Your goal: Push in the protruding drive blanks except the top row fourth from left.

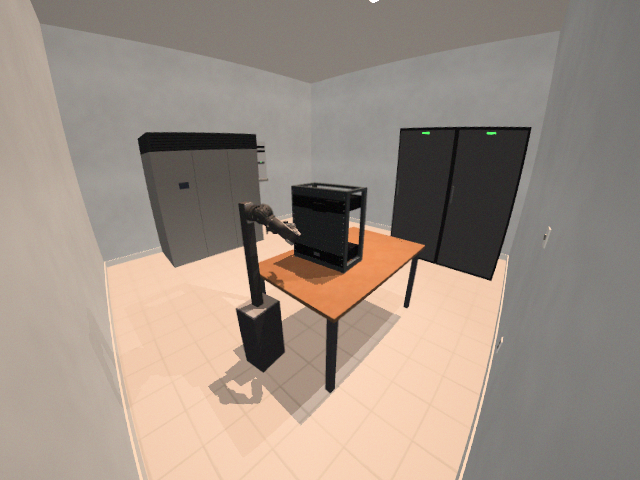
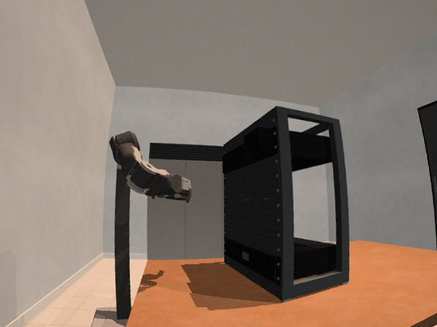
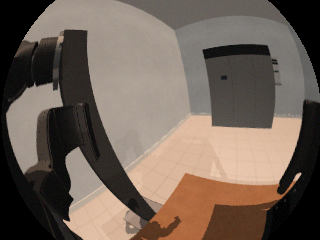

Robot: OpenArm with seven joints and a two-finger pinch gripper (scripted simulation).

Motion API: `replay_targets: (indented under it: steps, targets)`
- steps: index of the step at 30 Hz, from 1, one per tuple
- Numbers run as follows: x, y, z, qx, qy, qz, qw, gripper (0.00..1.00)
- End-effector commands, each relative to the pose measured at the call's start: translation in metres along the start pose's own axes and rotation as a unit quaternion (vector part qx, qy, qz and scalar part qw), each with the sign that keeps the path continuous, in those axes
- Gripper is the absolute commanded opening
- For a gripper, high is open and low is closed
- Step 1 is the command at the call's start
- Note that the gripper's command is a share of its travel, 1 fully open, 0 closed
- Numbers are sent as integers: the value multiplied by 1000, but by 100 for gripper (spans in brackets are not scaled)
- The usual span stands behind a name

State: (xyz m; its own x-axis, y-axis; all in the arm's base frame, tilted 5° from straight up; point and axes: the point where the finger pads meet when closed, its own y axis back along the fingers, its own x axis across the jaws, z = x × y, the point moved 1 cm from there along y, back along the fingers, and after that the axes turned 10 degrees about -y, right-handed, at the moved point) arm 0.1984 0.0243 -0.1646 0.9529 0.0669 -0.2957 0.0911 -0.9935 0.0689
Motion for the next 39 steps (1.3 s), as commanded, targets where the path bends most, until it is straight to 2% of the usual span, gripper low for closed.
replay_targets:
  steps: [1,7,12,14,17,23,29,31,39]
  targets:
    - [8,5,-3,4,17,33,999,100]
    - [26,33,-4,-7,55,133,990,100]
    - [39,62,-5,-23,87,218,972,100]
    - [39,62,-5,-23,87,218,972,100]
    - [45,81,-6,-36,106,269,957,100]
    - [52,121,-9,-70,146,365,917,100]
    - [52,162,-15,-110,188,450,866,100]
    - [52,162,-15,-110,188,450,866,100]
    - [44,213,-27,-170,243,541,787,100]
